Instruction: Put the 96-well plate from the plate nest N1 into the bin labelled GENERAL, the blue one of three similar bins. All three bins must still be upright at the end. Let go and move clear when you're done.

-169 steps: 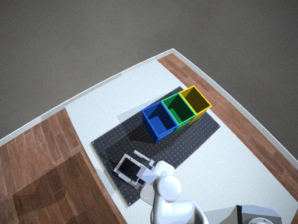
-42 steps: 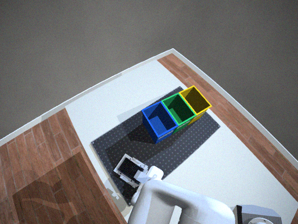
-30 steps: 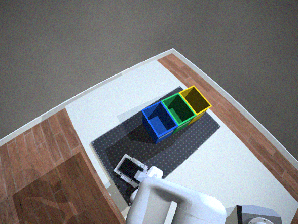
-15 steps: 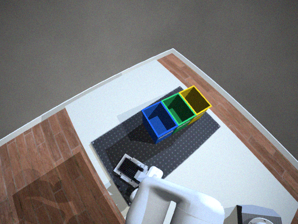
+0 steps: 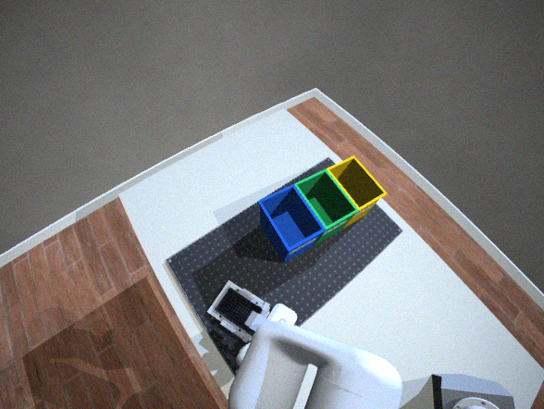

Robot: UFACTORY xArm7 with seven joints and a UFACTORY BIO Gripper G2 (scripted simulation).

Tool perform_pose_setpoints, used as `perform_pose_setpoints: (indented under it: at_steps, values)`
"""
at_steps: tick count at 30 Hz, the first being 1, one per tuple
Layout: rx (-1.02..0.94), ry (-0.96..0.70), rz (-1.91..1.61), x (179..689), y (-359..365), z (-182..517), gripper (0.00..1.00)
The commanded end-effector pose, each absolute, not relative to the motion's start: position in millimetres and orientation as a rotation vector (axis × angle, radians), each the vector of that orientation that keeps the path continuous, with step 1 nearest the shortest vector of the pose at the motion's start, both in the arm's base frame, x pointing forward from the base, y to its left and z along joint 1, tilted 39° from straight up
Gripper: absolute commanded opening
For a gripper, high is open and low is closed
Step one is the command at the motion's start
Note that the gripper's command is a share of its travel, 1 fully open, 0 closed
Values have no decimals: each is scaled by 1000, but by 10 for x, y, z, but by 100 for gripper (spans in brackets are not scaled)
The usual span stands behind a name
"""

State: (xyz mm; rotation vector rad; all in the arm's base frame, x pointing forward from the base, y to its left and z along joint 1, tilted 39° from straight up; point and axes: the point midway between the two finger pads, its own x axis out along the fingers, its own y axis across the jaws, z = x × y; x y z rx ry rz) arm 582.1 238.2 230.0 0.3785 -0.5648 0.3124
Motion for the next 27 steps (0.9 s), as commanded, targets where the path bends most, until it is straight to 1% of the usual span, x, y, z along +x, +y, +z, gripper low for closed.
perform_pose_setpoints:
  at_steps: [1, 27]
  values:
    - [378, -569, 312, 5834, 2384, 2304, 37]
    - [378, -569, 312, 5867, 2415, 2248, 37]
